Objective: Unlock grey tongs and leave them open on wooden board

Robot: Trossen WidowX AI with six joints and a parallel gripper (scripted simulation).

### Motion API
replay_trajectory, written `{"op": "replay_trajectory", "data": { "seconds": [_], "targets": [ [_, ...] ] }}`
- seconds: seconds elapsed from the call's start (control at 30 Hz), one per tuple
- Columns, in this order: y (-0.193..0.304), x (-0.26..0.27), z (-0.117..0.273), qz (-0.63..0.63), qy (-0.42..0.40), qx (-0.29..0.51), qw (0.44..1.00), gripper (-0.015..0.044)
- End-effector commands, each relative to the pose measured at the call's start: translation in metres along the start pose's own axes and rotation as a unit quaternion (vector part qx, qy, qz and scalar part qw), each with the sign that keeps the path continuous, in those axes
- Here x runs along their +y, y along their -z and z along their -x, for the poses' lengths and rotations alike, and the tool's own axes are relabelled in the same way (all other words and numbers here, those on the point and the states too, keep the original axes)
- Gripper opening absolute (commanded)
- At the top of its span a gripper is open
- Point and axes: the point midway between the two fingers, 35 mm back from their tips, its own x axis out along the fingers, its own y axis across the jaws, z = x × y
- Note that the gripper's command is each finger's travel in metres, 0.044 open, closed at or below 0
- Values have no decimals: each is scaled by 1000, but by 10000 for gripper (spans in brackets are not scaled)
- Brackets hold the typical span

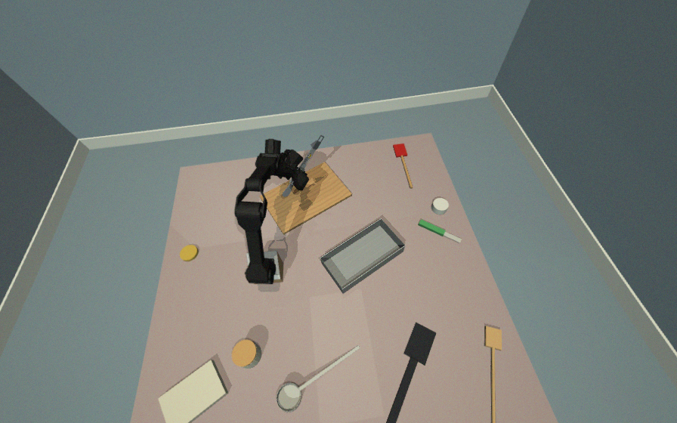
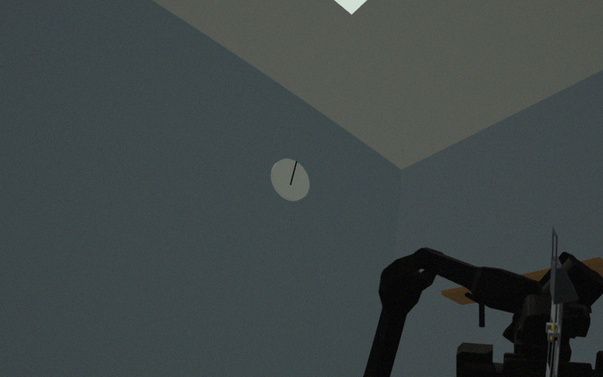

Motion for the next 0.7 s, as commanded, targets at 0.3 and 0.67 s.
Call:
{"op": "replay_trajectory", "data": {
  "seconds": [0.3, 0.67],
  "targets": [
    [4, -9, 16, -6, 8, -104, 994, -150],
    [12, -22, 32, -19, 16, -180, 983, -150]
  ]
}}
